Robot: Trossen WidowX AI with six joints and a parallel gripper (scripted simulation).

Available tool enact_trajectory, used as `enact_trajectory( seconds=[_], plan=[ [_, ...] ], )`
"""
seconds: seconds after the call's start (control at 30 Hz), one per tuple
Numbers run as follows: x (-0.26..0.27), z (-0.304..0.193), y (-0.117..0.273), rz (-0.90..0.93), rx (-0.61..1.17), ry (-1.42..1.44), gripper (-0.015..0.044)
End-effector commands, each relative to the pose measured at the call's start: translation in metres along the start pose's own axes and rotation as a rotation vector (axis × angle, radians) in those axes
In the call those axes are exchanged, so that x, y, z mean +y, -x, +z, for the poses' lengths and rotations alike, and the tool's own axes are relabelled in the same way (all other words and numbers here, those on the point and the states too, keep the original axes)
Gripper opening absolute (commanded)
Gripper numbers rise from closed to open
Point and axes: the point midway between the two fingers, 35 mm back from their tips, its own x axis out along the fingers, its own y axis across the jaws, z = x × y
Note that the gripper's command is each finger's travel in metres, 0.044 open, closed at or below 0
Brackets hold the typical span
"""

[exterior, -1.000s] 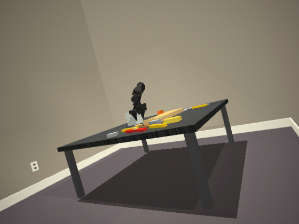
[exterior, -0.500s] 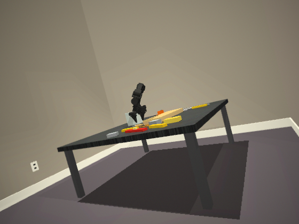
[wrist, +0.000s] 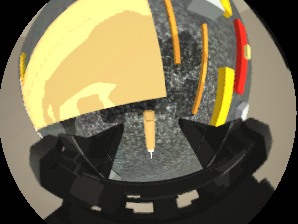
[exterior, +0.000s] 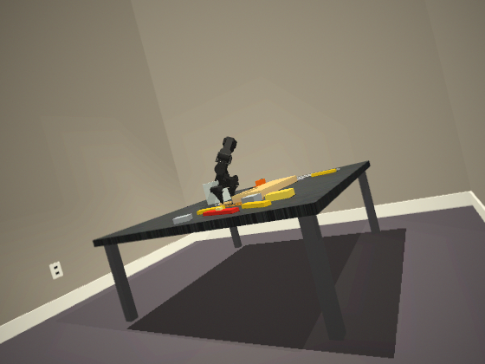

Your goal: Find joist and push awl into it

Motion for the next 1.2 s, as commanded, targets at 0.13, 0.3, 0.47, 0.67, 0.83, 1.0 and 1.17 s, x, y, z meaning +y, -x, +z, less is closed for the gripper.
enact_trajectory(
  seconds=[0.13,0.3,0.47,0.67,0.83,1.0,1.17],
  plan=[
    [0.002,0.000,-0.012,0.008,0.002,-0.006,0.0440],
    [0.002,0.000,-0.012,0.008,0.002,-0.006,0.0335],
    [0.002,0.000,-0.012,0.008,0.002,-0.006,0.0204],
    [0.002,0.000,-0.012,0.008,0.002,-0.006,0.0066],
    [0.002,0.000,-0.012,0.008,0.002,-0.006,0.0033],
    [0.000,0.001,0.003,0.006,0.001,-0.006,0.0000],
    [-0.003,0.001,0.033,0.004,0.001,-0.007,0.0000]
  ],
)
